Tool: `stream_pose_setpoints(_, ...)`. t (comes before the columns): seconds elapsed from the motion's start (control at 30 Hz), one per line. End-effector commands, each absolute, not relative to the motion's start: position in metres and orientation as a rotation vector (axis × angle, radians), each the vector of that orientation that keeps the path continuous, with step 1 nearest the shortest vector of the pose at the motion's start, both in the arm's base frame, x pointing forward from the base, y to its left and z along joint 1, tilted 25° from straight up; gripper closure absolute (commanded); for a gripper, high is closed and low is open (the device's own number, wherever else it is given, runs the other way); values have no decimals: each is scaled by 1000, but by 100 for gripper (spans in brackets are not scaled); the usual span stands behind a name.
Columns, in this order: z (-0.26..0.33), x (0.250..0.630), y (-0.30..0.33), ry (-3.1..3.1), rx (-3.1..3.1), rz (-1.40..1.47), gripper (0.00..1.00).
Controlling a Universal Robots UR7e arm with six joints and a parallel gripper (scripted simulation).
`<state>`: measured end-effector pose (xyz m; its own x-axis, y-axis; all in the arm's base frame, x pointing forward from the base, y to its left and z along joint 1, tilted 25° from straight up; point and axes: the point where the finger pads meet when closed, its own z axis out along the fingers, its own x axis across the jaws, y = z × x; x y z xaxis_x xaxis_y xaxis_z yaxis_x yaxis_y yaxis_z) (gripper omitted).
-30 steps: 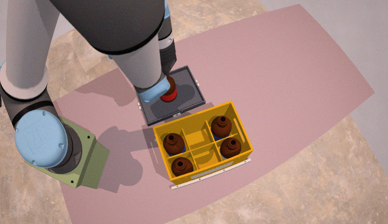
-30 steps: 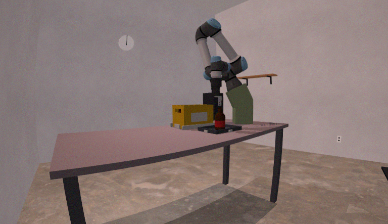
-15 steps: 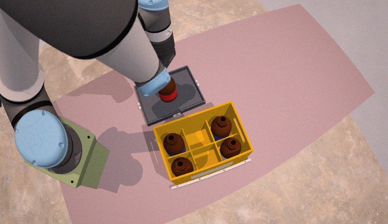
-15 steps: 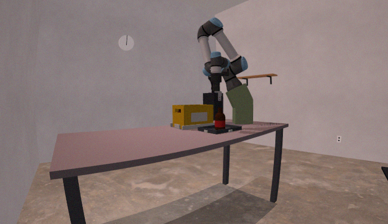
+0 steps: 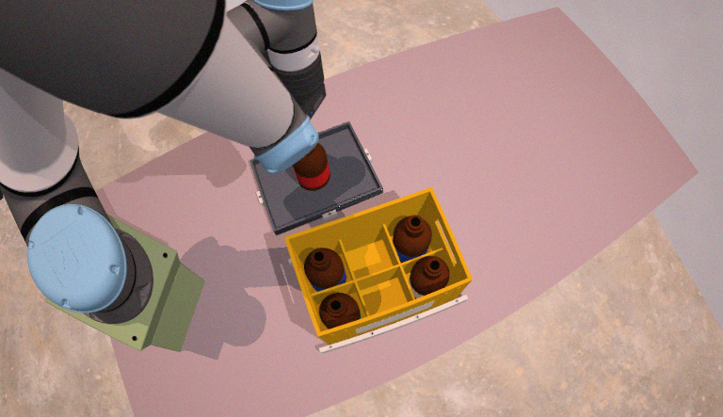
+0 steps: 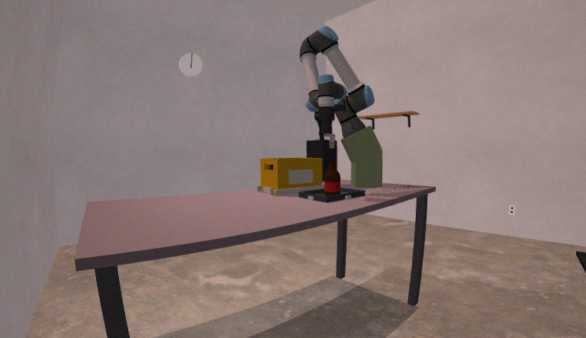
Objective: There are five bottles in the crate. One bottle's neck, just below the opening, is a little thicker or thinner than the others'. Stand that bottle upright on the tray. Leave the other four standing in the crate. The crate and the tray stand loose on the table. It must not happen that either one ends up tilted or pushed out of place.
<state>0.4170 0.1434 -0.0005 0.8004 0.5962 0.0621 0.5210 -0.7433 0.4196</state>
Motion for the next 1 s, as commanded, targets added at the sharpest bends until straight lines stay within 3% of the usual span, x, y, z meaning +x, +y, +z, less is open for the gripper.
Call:
stream_pose_setpoints(0.0, 2, 417, 145, 845, 2602, 273, 0)
stream_pose_setpoints(0.03, 2, 417, 145, 845, 2602, 273, 100)
stream_pose_setpoints(0.97, 2, 417, 145, 845, 2602, 272, 100)
